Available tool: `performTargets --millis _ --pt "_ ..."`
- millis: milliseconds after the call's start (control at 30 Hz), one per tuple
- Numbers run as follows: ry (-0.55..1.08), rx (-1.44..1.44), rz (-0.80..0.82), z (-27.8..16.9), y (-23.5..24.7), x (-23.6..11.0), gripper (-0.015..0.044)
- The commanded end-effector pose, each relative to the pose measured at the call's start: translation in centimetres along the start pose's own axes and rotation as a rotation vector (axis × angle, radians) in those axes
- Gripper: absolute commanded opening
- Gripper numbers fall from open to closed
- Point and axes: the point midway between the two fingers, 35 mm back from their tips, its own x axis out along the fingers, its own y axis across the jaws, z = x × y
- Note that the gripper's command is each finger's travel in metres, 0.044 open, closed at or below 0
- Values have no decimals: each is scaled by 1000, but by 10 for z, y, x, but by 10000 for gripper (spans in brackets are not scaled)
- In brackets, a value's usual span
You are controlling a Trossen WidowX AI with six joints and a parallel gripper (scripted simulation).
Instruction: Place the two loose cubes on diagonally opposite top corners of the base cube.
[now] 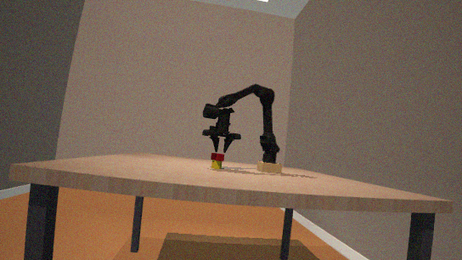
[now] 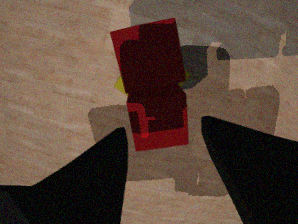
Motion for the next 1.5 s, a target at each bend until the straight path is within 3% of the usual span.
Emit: performTargets --millis 0,800,933,1067,1167,1467 --pt "0 0 6 0 2 -8 205" --pt "0 0 6 0 2 -46 205" --pt "1 1 3 -10 2 -44 310" --pt "7 1 3 -68 5 -46 400" --pt "11 1 2 -105 1 -47 400" --pt "12 1 2 -107 1 -47 400"
